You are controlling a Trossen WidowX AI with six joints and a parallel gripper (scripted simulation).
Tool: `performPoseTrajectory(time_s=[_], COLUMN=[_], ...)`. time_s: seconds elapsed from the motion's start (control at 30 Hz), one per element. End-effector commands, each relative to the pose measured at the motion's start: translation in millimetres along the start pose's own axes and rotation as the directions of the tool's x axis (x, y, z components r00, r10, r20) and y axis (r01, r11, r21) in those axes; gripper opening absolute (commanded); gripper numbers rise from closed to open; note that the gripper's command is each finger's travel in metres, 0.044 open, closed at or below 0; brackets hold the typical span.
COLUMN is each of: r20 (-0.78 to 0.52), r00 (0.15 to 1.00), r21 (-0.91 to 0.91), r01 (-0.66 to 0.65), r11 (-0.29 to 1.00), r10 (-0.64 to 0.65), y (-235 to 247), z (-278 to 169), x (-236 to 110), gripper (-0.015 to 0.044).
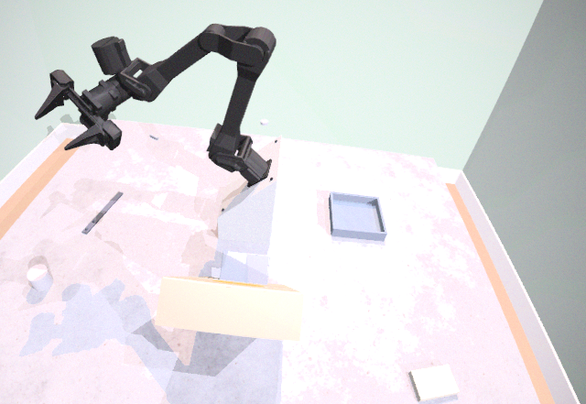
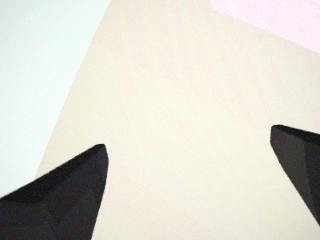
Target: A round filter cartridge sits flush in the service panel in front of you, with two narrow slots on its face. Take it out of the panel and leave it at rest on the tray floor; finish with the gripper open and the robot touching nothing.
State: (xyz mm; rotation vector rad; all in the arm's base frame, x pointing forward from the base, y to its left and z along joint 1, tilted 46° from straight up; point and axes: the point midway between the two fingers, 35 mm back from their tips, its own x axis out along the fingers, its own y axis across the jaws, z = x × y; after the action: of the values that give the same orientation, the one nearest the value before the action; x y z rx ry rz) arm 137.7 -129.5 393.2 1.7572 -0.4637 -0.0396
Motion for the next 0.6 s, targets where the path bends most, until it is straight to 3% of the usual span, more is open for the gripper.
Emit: performPoseTrajectory(time_s=[0.0, 0.33, 0.57], r20=[-0.001, -0.040, -0.040], r00=[1.000, 0.999, 0.997], r21=[-0.001, -0.136, -0.303], r01=[-0.001, -0.033, 0.044], r11=[1.000, 0.990, 0.952], r10=[0.001, 0.028, -0.059], y=[0, -22, -70], z=[0, 10, 0], x=[0, 43, 85], gripper=[0.0374, 0.0111, 0.0105])
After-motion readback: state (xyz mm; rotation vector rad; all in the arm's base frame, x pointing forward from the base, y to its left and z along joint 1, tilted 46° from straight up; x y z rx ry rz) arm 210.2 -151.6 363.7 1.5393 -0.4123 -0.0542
